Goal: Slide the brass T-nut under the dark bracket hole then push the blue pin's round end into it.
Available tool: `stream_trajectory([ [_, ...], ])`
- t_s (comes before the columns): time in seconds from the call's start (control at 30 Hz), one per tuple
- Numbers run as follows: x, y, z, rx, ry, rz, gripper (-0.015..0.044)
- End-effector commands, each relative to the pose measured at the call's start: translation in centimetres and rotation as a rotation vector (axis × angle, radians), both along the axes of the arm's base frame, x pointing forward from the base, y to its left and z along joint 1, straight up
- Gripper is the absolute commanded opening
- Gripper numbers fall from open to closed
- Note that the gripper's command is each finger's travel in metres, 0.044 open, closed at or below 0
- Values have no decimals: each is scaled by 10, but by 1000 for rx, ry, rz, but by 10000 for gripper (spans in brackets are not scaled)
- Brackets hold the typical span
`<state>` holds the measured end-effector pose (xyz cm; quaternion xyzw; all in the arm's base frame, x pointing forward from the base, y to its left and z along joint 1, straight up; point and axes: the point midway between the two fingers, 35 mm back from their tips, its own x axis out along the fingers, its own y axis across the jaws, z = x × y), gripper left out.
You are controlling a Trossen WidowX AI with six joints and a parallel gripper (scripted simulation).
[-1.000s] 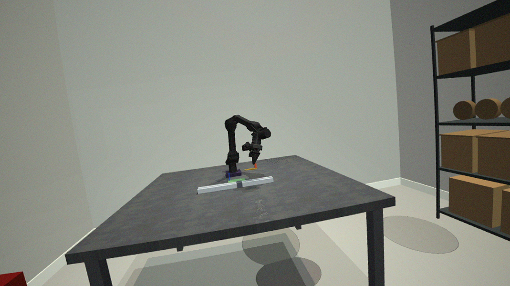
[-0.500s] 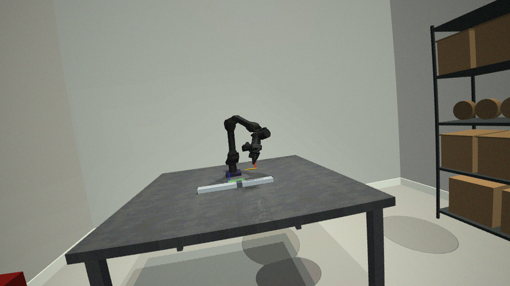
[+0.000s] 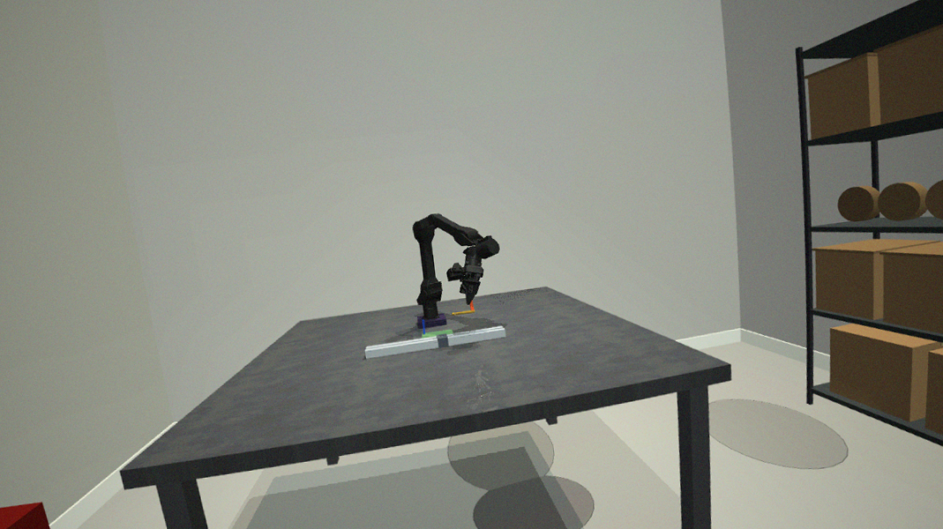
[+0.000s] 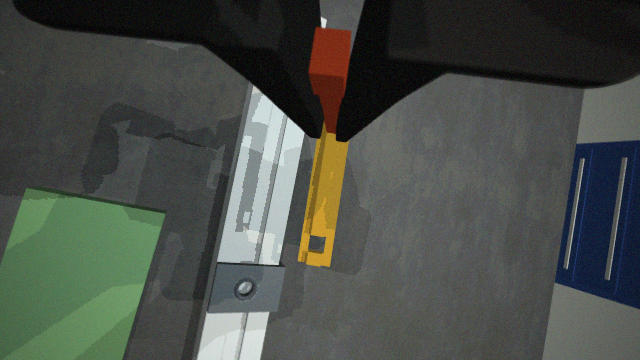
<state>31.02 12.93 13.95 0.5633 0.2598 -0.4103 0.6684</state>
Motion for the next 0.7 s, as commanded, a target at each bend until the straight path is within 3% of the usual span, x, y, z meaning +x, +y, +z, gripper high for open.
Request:
stream_trajectory([
  [0.0, -1, -1, 0, 3, -18, -7, -150],
  [0.67, -7, -2, -2, 13, -83, -13, -150],
])
